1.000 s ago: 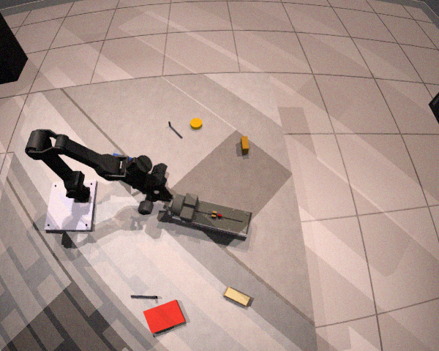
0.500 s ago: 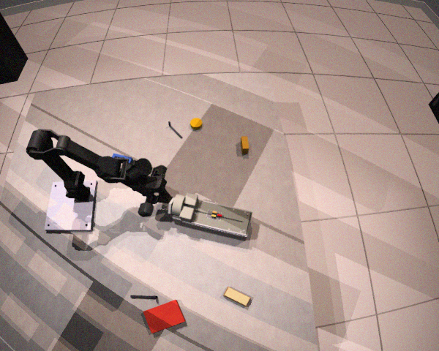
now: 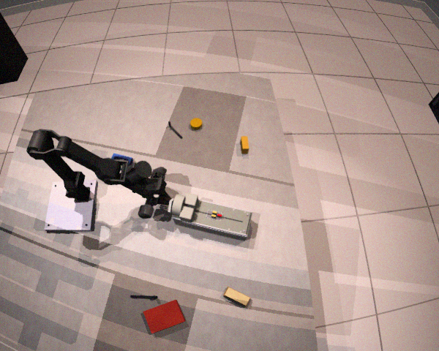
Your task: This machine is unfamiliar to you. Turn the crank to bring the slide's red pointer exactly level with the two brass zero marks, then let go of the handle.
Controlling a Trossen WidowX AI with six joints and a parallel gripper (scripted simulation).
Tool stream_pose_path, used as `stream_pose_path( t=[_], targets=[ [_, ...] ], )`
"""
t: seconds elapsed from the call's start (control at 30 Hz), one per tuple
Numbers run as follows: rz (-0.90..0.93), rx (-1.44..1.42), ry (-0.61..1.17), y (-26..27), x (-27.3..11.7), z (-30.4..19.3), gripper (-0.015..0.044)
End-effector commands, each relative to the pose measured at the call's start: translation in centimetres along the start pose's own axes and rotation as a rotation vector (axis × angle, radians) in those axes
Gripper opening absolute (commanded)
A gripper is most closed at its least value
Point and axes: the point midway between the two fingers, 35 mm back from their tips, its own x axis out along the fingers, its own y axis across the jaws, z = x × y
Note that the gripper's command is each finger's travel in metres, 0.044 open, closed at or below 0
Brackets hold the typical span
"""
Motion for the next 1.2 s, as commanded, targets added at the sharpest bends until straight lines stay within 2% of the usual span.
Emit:
stream_pose_path(
  t=[0.0,1.17],
  targets=[
    [-0.018,0.002,0.013,-0.74,0.42,-0.40,0.0000],
    [-0.019,0.002,0.013,-1.67,0.53,-0.54,0.0000]
  ],
)
